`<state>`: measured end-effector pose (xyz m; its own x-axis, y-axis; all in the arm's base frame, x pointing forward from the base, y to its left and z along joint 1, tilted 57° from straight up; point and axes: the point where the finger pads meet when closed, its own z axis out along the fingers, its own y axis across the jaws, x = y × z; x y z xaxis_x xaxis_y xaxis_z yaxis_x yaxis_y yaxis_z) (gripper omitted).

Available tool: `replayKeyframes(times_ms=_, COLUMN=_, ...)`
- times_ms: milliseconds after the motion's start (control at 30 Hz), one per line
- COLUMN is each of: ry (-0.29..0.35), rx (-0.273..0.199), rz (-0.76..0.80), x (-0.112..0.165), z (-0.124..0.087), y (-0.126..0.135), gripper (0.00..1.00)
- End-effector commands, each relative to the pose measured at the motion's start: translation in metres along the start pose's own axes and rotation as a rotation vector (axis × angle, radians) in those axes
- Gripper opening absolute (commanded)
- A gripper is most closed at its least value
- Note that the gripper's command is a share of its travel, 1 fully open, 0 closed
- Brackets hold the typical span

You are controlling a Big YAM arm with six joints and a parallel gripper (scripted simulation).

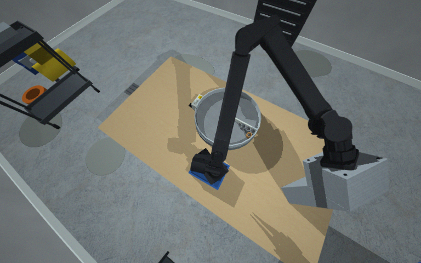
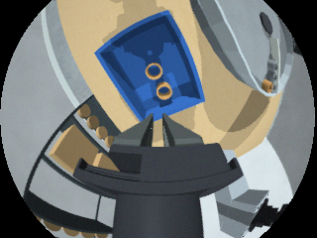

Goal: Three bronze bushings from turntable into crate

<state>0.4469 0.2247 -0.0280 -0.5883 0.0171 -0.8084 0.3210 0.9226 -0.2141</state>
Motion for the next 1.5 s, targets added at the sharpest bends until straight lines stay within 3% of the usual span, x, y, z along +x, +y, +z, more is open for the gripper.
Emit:
replayKeyframes(times_ms=0, ry=-0.017, rx=-0.028, rz=0.010, x=-0.007, z=-0.017, y=0.008, gripper=0.13)
replayKeyframes(times_ms=700, ry=-0.019, rx=-0.031, rz=0.005, x=-0.007, z=-0.017, y=0.006, gripper=0.12)
replayKeyframes(times_ms=800, ry=-0.013, rx=-0.007, rz=0.024, x=-0.018, z=-0.003, y=-0.022, gripper=0.12)
replayKeyframes(times_ms=867, ry=-0.013, rx=-0.007, rz=0.024, x=-0.018, z=-0.003, y=-0.022, gripper=0.12)
replayKeyframes(times_ms=933, ry=-0.014, rx=-0.007, rz=0.023, x=-0.023, z=-0.004, y=-0.047, gripper=0.12)
replayKeyframes(times_ms=1367, ry=0.002, rx=0.000, rz=0.001, x=-0.064, z=-0.005, y=-0.279, gripper=0.12)
replayKeyframes(times_ms=1467, ry=0.001, rx=0.000, rz=0.001, x=-0.066, z=-0.006, y=-0.287, gripper=0.12)
